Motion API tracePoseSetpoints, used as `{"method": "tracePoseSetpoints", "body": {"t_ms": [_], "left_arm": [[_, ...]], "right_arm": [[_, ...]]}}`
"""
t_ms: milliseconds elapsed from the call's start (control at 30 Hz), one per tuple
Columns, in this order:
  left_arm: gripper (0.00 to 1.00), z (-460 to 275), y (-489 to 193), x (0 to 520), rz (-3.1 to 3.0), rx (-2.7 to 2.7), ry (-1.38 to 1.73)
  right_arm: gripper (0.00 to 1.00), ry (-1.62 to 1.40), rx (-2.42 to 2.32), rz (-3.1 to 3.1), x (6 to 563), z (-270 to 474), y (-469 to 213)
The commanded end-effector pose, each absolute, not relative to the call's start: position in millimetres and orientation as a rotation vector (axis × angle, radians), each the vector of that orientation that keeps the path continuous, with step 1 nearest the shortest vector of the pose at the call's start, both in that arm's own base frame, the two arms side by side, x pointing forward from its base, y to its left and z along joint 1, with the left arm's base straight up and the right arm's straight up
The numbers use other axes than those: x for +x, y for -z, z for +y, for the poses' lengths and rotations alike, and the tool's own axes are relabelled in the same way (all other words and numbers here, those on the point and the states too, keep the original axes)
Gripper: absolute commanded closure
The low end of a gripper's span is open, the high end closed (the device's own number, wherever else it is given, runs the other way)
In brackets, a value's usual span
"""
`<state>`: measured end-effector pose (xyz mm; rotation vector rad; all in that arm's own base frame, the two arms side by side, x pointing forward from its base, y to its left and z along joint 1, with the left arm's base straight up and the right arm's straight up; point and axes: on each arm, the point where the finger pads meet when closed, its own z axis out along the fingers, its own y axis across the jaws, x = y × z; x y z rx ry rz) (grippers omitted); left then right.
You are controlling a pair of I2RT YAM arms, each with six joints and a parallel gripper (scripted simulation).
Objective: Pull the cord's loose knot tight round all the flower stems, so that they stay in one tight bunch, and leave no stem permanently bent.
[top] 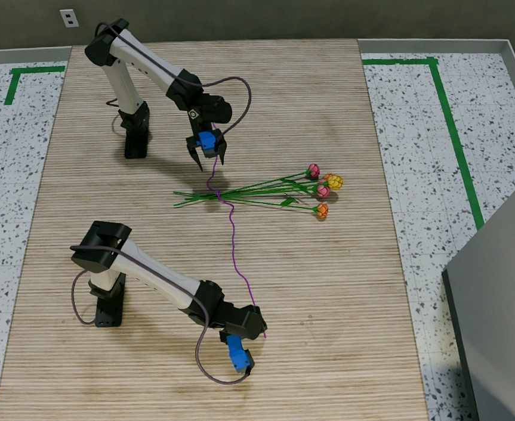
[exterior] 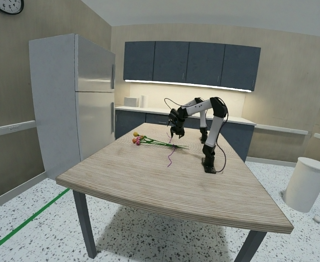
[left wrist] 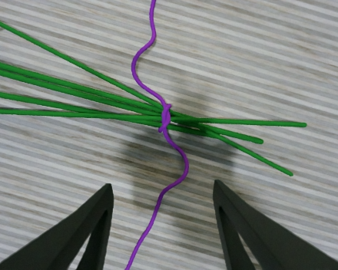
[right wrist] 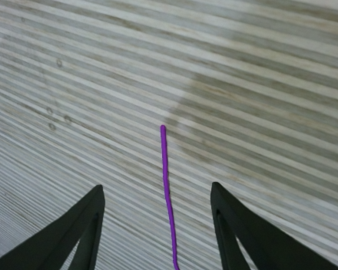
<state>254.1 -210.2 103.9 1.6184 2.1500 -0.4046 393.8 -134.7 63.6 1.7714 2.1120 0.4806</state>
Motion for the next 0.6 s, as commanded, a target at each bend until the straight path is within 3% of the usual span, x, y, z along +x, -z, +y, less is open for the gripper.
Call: {"method": "tracePoseSetpoints", "body": {"t_ms": [0, 567], "left_arm": [[0.35, -218.7, -116.5, 265.3, 2.127, 1.583, 0.401], [0.35, -218.7, -116.1, 265.0, 2.128, 1.583, 0.402]], "right_arm": [[0.35, -0.475, 1.774, 2.13, 393.1, -131.5, -61.8], [0.35, -0.474, 1.779, 2.134, 392.7, -131.4, -59.8]]}}
